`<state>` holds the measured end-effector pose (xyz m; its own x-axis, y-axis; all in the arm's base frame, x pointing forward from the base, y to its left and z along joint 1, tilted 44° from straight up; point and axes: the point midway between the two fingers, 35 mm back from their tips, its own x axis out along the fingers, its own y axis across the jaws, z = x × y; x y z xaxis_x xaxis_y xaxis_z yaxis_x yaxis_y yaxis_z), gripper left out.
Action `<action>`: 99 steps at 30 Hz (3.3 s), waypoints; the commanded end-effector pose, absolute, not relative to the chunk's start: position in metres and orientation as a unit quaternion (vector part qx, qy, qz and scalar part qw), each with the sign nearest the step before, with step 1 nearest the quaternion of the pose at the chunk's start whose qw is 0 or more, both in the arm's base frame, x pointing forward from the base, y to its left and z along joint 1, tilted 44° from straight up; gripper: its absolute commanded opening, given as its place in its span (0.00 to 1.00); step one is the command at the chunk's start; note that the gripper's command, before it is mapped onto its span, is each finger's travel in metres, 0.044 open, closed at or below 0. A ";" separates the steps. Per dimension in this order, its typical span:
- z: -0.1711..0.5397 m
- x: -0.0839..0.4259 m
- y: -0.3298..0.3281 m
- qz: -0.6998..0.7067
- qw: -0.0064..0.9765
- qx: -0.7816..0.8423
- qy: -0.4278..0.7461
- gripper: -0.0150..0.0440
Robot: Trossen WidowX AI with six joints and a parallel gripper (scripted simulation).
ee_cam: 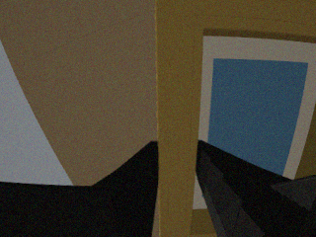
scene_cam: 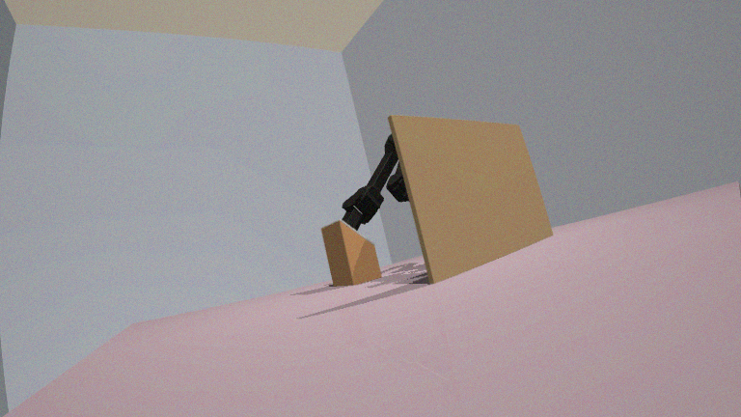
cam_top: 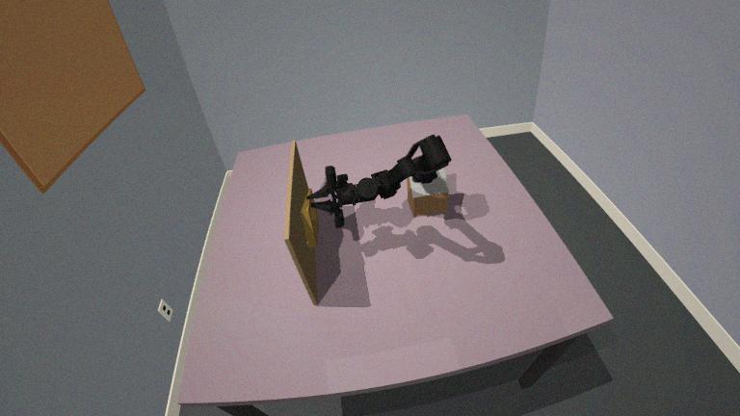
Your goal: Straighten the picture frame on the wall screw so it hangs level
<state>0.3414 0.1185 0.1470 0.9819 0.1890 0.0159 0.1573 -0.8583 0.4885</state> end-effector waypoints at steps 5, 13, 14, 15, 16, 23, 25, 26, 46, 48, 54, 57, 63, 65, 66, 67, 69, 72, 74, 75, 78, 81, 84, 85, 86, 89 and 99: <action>0.147 0.341 0.119 0.032 0.253 0.963 0.090 0.25; 0.147 0.341 0.119 0.032 0.253 0.963 0.090 0.25; 0.147 0.341 0.119 0.033 0.259 0.961 0.089 0.25; 0.147 0.341 0.119 0.034 0.271 0.958 0.089 0.25; 0.147 0.341 0.119 0.035 0.278 0.956 0.089 0.25; 0.147 0.341 0.119 0.035 0.278 0.956 0.089 0.25; 0.147 0.341 0.119 0.036 0.296 0.950 0.088 0.25; 0.147 0.341 0.119 0.037 0.303 0.948 0.088 0.25; 0.147 0.341 0.119 0.042 0.352 0.931 0.086 0.25; 0.147 0.341 0.119 0.042 0.352 0.931 0.086 0.25; 0.147 0.341 0.119 0.043 0.358 0.929 0.086 0.25; 0.147 0.341 0.119 0.045 0.376 0.921 0.085 0.25; 0.147 0.341 0.119 0.045 0.376 0.921 0.085 0.25; 0.147 0.341 0.119 0.046 0.393 0.914 0.084 0.25; 0.147 0.341 0.119 0.047 0.400 0.911 0.084 0.25; 0.147 0.341 0.119 0.047 0.400 0.911 0.084 0.25; 0.147 0.341 0.119 0.047 0.400 0.911 0.084 0.25; 0.147 0.341 0.119 0.046 0.393 0.915 0.083 0.39; 0.147 0.341 0.119 0.046 0.393 0.915 0.083 0.48; 0.147 0.341 0.119 0.046 0.393 0.915 0.083 0.52; 0.147 0.341 0.119 0.046 0.393 0.915 0.083 0.65; 0.147 0.341 0.119 0.046 0.393 0.915 0.083 0.69; 0.148 0.335 0.118 0.045 0.378 0.921 0.084 0.69; 0.148 0.327 0.117 0.043 0.360 0.928 0.086 0.69; 0.148 0.316 0.116 0.040 0.336 0.937 0.088 0.69; 0.146 0.288 0.111 0.032 0.268 0.958 0.093 0.69; 0.167 0.295 0.086 0.033 0.254 0.962 0.096 0.69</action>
<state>0.2918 0.0996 0.1508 0.9786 0.2055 -0.0063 0.1790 -0.8363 0.5182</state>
